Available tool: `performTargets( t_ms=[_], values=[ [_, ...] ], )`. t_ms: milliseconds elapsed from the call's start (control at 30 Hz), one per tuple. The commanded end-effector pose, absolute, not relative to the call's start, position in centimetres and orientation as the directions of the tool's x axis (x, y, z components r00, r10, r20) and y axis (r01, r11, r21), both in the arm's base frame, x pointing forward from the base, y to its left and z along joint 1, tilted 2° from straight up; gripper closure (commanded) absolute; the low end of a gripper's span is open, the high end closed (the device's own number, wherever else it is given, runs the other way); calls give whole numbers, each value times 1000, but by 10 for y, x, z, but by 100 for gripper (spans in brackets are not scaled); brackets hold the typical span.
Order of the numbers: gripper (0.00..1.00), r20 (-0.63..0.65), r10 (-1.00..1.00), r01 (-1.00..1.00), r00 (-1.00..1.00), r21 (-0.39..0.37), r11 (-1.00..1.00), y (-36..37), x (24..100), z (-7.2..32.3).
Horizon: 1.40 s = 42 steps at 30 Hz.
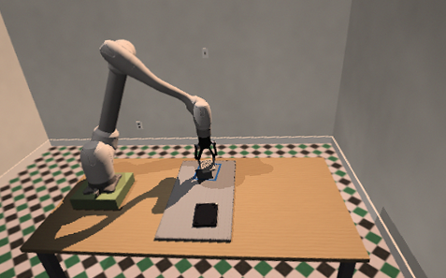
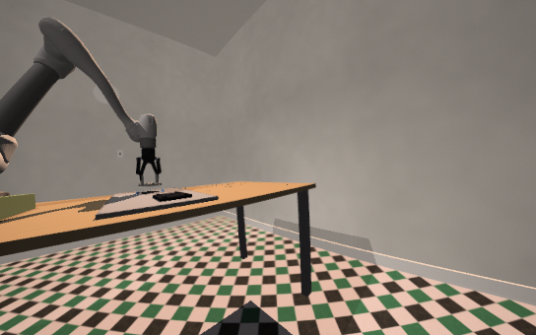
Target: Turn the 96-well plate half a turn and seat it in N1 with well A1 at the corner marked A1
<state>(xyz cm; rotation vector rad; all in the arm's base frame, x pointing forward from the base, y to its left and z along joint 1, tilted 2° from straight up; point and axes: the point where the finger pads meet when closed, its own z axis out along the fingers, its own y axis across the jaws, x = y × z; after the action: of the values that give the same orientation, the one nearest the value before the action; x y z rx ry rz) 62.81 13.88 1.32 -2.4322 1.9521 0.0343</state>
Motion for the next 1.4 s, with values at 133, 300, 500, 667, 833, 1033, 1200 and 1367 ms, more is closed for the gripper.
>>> performTargets(
  t_ms=[133, 300, 500, 667, 833, 1033, 1200, 1367],
  values=[
    [100, -32, -976, -976, 216, -4, -216, 139, 628, 10],
    [100, -32, -976, -976, 216, -4, -216, 139, 628, 7],
    [100, -32, -976, -976, 216, -4, -216, 139, 628, 3],
    [100, -32, -976, -976, 216, -4, -216, 139, 628, 1],
    [100, -32, -976, -976, 216, -4, -216, 139, 628, -3],
    [100, -32, -976, -976, 216, -4, -216, 139, 628, -7],
    [100, -32, -976, -976, 216, -4, -216, 140, 628, -9],
    [100, -32, -976, -976, 216, -4, -216, 140, 628, -12]
  ],
)
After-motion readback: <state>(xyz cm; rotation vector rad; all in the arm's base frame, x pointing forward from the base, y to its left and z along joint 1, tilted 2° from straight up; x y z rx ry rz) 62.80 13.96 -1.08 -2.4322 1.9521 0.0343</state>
